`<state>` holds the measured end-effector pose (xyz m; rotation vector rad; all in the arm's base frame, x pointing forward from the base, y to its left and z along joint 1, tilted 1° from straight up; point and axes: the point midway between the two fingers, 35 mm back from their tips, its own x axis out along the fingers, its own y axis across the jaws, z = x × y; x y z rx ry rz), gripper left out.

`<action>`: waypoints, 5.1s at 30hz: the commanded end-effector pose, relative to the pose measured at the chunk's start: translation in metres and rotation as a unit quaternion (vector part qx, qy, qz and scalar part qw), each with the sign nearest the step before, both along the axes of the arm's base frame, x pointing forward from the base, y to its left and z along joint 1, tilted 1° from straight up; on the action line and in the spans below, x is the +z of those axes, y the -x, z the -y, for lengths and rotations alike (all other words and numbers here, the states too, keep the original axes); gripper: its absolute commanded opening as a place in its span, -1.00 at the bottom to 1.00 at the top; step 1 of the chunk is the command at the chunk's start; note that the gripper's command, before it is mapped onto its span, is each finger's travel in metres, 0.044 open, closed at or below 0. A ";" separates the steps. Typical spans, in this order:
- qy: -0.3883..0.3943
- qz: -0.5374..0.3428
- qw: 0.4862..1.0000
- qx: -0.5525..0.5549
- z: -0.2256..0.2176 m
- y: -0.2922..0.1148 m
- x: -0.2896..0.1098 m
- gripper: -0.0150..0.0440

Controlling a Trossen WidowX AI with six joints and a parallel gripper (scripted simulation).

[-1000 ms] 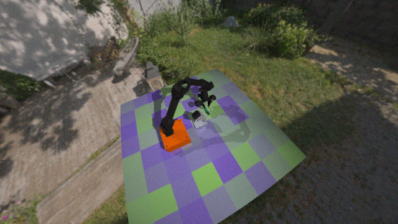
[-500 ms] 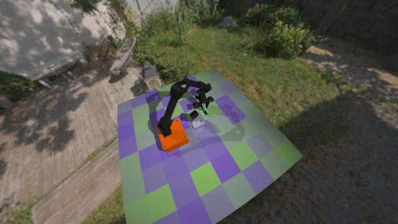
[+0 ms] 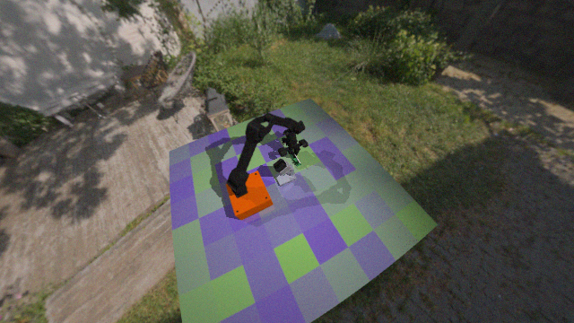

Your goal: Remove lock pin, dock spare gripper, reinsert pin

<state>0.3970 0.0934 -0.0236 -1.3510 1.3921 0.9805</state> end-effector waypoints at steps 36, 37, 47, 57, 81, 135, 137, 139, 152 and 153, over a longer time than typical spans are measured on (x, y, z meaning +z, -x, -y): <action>0.000 -0.001 1.000 0.002 0.000 0.003 0.062 -0.49; 0.000 -0.001 1.000 0.002 0.000 0.004 0.063 -0.47; -0.001 -0.002 1.000 0.000 -0.008 0.032 0.071 -0.49; -0.002 -0.003 1.000 -0.003 -0.014 0.064 0.077 -0.49; -0.004 -0.006 1.000 -0.004 -0.016 0.090 0.030 -0.49; -0.005 -0.009 1.000 -0.004 0.018 0.093 0.030 -0.49; -0.005 -0.009 1.000 -0.004 0.020 0.093 0.030 -0.49; -0.005 -0.009 1.000 -0.004 0.021 0.094 0.030 -0.49; -0.005 -0.011 1.000 -0.004 0.029 0.094 0.030 -0.49; -0.005 -0.011 1.000 -0.004 0.030 0.094 0.030 -0.49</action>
